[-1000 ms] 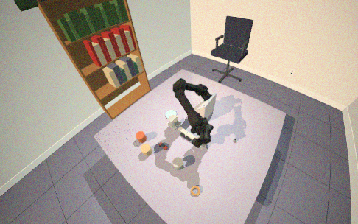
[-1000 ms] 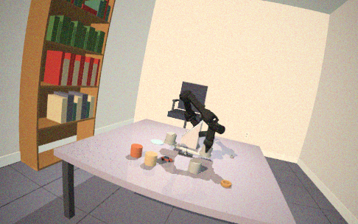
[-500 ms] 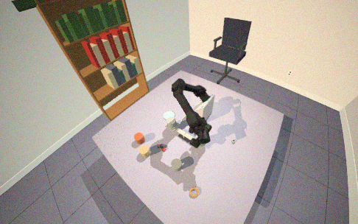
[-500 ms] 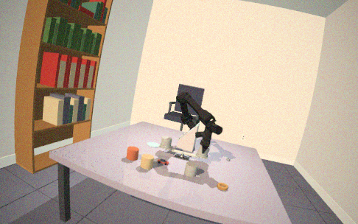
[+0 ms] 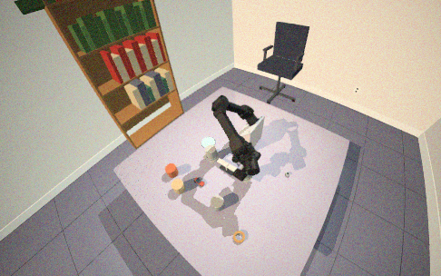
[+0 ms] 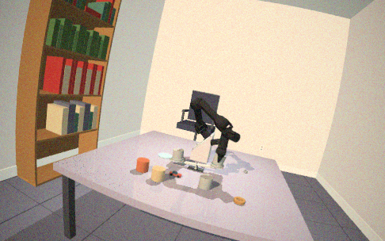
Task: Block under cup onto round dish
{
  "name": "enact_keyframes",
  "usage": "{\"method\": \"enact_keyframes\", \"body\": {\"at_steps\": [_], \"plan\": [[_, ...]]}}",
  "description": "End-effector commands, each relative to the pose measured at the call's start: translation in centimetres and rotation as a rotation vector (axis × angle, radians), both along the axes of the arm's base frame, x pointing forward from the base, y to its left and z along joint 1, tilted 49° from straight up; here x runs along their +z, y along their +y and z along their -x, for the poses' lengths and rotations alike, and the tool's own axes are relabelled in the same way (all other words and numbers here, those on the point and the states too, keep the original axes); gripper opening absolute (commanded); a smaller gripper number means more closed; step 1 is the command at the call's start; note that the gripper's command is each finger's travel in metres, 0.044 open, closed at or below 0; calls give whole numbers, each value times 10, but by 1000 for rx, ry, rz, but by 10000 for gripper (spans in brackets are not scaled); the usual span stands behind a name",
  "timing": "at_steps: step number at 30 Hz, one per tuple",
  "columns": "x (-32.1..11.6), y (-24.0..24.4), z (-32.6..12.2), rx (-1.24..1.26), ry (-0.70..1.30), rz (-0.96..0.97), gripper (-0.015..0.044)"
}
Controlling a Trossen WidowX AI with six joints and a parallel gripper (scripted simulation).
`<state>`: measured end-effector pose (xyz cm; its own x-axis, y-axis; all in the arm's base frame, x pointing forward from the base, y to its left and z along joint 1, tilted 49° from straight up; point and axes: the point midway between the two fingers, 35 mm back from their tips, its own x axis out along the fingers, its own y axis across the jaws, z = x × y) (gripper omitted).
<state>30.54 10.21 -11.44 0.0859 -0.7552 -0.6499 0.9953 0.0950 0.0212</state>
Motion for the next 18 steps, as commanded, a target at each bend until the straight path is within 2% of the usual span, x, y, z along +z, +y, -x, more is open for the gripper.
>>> {"method": "enact_keyframes", "body": {"at_steps": [1, 18], "plan": [[6, 16, -3, 4, -19, -35, 0], [20, 31, 0, 4, -19, -36, 0]]}}
